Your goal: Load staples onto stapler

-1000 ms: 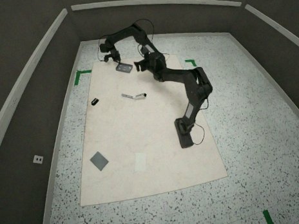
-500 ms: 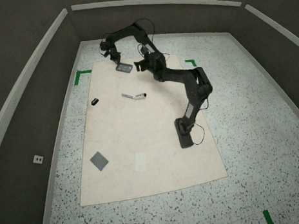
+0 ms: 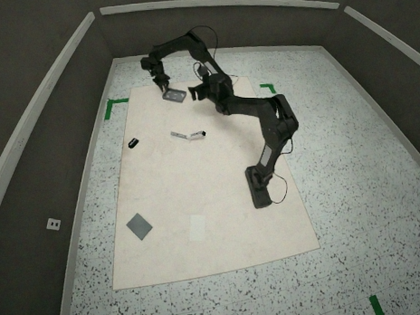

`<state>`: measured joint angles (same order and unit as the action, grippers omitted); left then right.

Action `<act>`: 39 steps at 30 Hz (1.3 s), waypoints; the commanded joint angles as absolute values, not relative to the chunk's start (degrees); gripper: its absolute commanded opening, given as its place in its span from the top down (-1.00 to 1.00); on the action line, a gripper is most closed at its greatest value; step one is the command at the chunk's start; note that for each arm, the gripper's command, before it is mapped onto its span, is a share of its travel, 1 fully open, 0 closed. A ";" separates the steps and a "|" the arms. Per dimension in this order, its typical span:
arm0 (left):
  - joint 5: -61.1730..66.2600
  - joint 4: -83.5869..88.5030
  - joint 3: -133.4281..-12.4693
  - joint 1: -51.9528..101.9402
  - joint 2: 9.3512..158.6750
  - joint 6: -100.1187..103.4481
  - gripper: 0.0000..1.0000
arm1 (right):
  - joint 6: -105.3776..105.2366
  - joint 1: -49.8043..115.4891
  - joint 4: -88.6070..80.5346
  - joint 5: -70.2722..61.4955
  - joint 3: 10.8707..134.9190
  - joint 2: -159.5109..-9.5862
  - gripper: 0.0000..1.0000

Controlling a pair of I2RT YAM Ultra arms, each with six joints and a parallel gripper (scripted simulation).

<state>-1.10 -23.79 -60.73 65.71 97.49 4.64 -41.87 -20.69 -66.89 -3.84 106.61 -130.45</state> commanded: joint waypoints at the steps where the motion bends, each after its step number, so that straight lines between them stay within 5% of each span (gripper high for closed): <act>1: -1.02 -24.32 -60.71 65.45 96.96 4.60 -1.00 | -53.64 -21.46 -65.93 -7.90 106.14 -128.39 0.47; 13: -1.02 -24.32 -60.71 65.45 96.96 4.60 -1.00 | -72.24 -23.78 -69.00 -14.50 103.83 -129.11 0.47; 39: -1.02 -24.32 -60.71 65.45 96.96 4.60 -1.00 | -74.10 -23.11 -62.37 -14.66 98.83 -130.53 0.47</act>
<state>-1.10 -23.79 -60.73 65.71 97.49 4.64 -73.38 -23.68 -63.88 -14.35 99.74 -130.15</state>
